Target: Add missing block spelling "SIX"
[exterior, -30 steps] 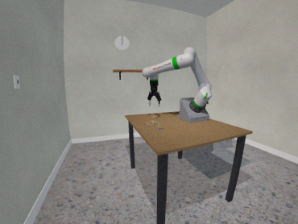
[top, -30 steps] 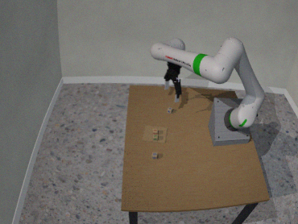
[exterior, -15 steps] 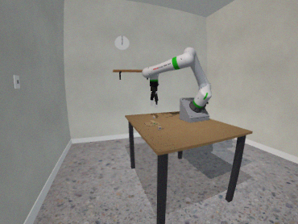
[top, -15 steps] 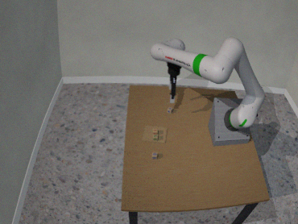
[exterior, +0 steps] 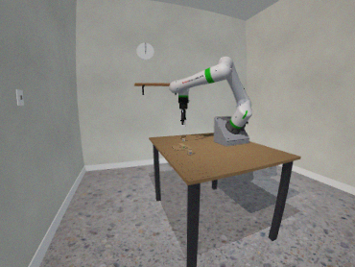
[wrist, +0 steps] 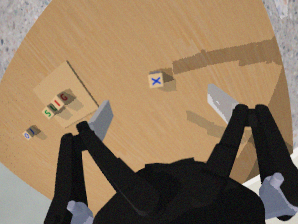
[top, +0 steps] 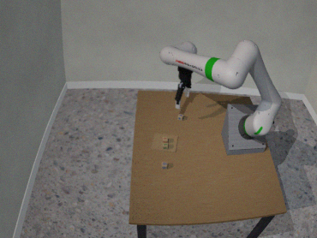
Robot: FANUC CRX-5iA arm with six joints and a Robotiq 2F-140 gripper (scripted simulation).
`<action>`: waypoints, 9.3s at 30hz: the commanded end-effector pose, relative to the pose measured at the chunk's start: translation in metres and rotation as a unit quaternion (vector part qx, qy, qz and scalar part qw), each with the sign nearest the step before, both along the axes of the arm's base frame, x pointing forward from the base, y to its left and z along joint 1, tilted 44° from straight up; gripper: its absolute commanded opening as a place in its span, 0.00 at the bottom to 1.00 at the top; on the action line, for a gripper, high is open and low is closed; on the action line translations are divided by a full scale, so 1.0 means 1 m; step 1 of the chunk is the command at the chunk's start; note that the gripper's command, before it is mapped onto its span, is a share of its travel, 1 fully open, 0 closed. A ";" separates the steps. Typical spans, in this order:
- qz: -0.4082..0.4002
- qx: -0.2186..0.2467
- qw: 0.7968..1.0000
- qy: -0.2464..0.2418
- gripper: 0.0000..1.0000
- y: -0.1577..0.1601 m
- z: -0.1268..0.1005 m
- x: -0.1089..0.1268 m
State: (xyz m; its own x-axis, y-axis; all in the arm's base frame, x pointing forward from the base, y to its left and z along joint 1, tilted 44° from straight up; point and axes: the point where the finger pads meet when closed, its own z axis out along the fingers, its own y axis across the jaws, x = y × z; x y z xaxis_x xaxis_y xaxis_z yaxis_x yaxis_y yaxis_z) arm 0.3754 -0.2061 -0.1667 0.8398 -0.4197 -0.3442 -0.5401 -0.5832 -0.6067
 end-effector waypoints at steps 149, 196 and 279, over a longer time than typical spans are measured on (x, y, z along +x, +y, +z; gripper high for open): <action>-0.717 0.052 -0.003 0.695 0.40 0.015 -0.016 0.000; -0.717 0.052 -0.003 0.695 0.40 0.042 -0.044 0.003; -0.717 0.052 -0.003 0.695 0.28 0.077 -0.080 0.005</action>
State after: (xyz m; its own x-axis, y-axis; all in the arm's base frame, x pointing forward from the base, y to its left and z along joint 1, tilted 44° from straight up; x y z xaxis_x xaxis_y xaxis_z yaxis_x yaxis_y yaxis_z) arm 0.3805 -0.1290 -0.2468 -0.8369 0.4210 0.3498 0.5451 0.5836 0.6019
